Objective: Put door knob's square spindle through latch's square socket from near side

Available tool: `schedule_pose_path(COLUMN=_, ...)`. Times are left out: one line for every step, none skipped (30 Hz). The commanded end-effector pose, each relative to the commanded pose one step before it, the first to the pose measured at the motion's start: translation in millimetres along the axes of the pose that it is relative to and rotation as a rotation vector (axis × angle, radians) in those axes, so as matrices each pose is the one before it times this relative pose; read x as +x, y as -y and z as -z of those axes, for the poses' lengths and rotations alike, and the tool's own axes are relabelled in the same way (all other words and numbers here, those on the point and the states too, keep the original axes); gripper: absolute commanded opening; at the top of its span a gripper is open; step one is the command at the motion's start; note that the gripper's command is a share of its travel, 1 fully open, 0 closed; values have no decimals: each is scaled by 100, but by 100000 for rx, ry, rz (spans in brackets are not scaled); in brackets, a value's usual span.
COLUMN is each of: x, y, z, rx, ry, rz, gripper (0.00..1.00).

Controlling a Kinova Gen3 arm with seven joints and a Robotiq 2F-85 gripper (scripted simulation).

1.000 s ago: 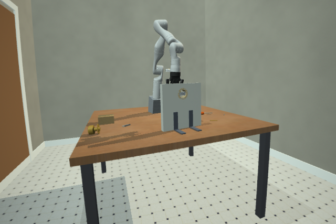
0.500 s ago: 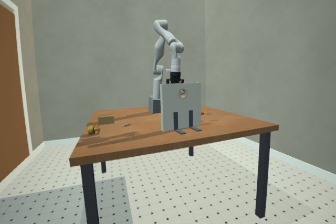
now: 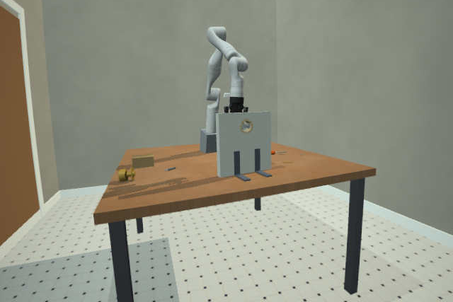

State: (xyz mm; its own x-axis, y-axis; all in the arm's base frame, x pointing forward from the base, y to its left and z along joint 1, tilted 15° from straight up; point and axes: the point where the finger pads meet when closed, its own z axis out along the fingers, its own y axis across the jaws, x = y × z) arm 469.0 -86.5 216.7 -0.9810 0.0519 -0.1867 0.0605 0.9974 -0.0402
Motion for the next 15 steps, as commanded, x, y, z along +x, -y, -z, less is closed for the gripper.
schedule_pose_path(x=-75, y=8, z=82, rx=43, ry=194, rz=-6, gripper=63)
schedule_pose_path(x=-32, y=0, z=2, rx=0, ry=0, rz=0, gripper=63)
schedule_pose_path(x=-44, y=0, z=3, rx=0, ry=1, rz=0, gripper=63)
schedule_pose_path(x=-54, y=0, z=4, rx=0, ry=1, rz=0, gripper=63)
schedule_pose_path(x=-60, y=0, z=4, rx=0, ry=1, rz=0, gripper=63)
schedule_pose_path(x=-62, y=0, z=5, rx=0, ry=1, rz=0, gripper=63)
schedule_pose_path(x=-60, y=0, z=4, rx=0, ry=1, rz=0, gripper=63)
schedule_pose_path(x=-54, y=0, z=4, rx=0, ry=1, rz=0, gripper=63)
schedule_pose_path(x=0, y=0, z=0, rx=0, ry=0, rz=0, gripper=63)
schedule_pose_path(x=0, y=0, z=0, rx=0, ry=0, rz=0, gripper=63)
schedule_pose_path(x=-44, y=0, z=3, rx=0, ry=0, rz=0, gripper=63)
schedule_pose_path(x=-32, y=0, z=2, rx=0, ry=0, rz=0, gripper=63)
schedule_pose_path(x=-19, y=0, z=1, rx=0, ry=0, rz=0, gripper=63)
schedule_pose_path(x=-8, y=0, z=1, rx=0, ry=0, rz=0, gripper=63)
schedule_pose_path(x=-1, y=0, z=0, rx=0, ry=0, rz=0, gripper=63)
